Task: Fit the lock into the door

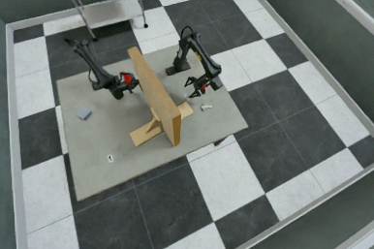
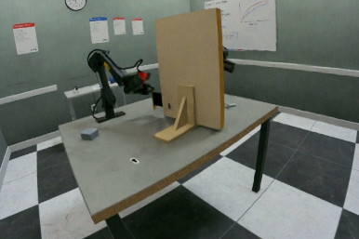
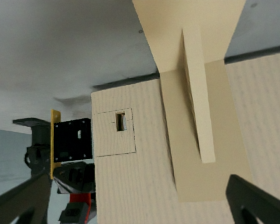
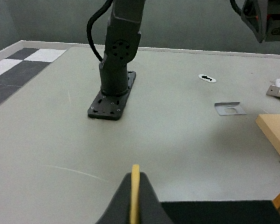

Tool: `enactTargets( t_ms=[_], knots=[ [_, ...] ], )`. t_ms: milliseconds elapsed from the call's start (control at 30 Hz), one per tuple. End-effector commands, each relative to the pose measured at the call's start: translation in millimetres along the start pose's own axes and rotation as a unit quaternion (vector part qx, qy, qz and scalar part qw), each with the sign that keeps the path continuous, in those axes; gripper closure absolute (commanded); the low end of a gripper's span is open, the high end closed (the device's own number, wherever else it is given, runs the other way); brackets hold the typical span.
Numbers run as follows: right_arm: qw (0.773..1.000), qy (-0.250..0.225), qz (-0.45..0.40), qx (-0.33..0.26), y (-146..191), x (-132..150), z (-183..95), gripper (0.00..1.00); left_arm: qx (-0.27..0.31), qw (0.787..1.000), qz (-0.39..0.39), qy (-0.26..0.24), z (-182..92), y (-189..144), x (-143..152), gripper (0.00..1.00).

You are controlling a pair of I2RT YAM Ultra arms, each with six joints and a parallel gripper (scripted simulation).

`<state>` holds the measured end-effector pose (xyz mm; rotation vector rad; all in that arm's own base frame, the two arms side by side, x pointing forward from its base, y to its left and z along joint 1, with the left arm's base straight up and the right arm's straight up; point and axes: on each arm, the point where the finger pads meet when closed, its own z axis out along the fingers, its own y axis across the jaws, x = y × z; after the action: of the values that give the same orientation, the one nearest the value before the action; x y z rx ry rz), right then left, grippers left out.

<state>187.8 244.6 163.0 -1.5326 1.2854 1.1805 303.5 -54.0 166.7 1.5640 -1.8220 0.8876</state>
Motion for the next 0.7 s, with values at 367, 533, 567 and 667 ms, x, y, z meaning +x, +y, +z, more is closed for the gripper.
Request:
enactTargets(
  t_ms=[367,533,567,667],
  knots=[
    [0.999,-0.037,-0.036,-0.003,-8,-22,-6,1.0,-0.005,1.0,0.005,0.004,0,2,7,0.0],
    [0.999,-0.038,-0.036,-0.006,-9,-22,-5,1.0,-0.005,1.0,0.005,0.004,0,2,7,0.0],
    [0.999,-0.038,-0.038,-0.007,-10,-23,-5,1.0,-0.005,1.0,0.005,0.004,0,2,7,0.0],
    [0.998,-0.04,-0.042,-0.007,-13,-26,-5,1.0,-0.005,1.0,0.005,0.004,0,2,7,0.0]
  ],
)
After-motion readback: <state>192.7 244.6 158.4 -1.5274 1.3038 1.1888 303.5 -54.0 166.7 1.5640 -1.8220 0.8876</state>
